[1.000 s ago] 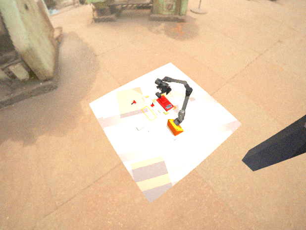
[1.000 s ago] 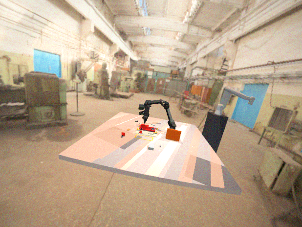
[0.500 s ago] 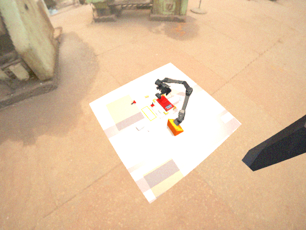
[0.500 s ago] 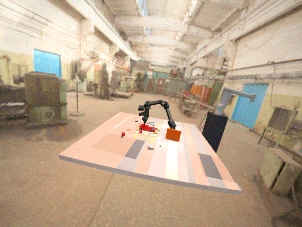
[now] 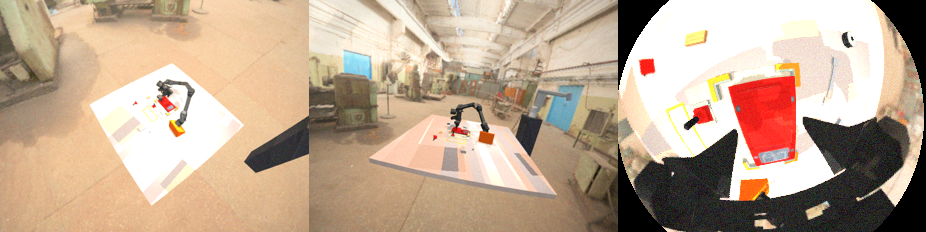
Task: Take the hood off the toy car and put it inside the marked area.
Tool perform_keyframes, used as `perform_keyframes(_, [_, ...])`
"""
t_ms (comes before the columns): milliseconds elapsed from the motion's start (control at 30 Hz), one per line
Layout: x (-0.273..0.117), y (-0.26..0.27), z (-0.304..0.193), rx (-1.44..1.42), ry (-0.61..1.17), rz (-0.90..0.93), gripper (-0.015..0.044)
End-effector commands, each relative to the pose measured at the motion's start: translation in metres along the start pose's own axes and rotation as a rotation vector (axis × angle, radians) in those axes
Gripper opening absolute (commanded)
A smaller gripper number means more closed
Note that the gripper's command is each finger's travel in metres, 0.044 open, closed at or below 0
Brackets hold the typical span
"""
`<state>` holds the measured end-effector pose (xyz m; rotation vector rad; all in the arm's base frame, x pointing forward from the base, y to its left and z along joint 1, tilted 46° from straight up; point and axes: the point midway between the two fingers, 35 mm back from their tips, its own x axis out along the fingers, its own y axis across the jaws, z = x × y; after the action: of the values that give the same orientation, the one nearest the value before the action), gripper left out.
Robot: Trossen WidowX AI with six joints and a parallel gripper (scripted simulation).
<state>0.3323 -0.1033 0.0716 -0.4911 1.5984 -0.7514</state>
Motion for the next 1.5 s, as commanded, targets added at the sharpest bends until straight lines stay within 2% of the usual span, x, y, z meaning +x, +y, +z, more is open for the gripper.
perform_keyframes(0, [0.006,0.000,-0.002,-0.011,0.004,-0.006,0.0440])
perform_keyframes(1467, [0.028,0.000,-0.002,-0.010,0.004,-0.008,0.0440])
